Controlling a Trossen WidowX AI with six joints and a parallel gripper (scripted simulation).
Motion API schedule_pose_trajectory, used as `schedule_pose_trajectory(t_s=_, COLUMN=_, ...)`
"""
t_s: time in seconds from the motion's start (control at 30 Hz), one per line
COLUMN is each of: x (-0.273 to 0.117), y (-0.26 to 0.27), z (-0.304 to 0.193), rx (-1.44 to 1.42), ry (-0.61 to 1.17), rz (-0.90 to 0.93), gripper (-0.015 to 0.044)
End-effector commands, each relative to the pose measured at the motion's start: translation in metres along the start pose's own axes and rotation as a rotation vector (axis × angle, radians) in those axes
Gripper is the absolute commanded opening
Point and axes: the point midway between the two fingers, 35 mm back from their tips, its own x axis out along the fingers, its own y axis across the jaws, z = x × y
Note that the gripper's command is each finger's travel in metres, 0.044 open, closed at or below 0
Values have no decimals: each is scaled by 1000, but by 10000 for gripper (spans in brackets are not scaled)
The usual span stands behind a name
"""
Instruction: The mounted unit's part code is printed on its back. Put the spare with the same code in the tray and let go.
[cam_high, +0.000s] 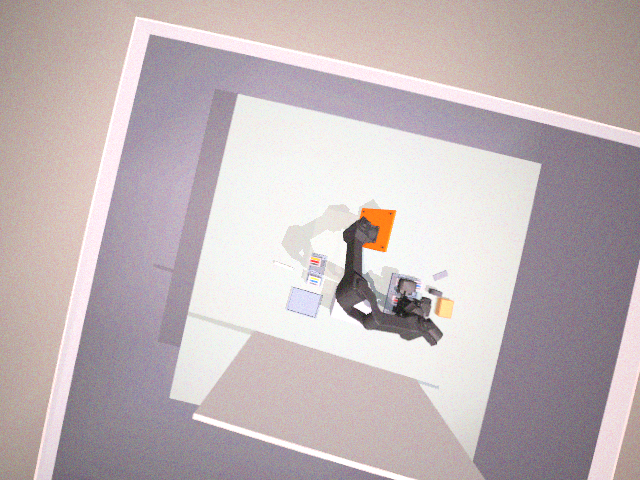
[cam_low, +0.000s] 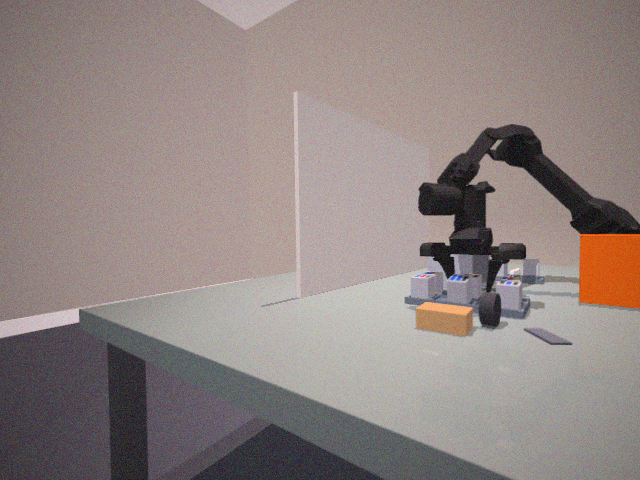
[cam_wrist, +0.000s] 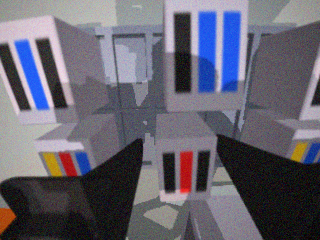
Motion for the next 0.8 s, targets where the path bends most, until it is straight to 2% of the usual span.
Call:
schedule_pose_trajectory(t_s=0.0, x=1, y=0, z=-1, rx=-6, ry=5, rz=-4, gripper=300)
schedule_pose_trajectory(t_s=0.2, x=0, y=0, z=0, rx=0, ry=0, rz=0, gripper=142)
schedule_pose_trajectory(t_s=0.4, x=0, y=0, z=0, rx=0, ry=0, rz=0, gripper=103)
schedule_pose_trajectory(t_s=0.53, x=0, y=0, z=0, rx=0, ry=0, rz=0, gripper=0)
schedule_pose_trajectory(t_s=0.77, x=0, y=0, z=0, rx=0, ry=0, rz=0, gripper=0)
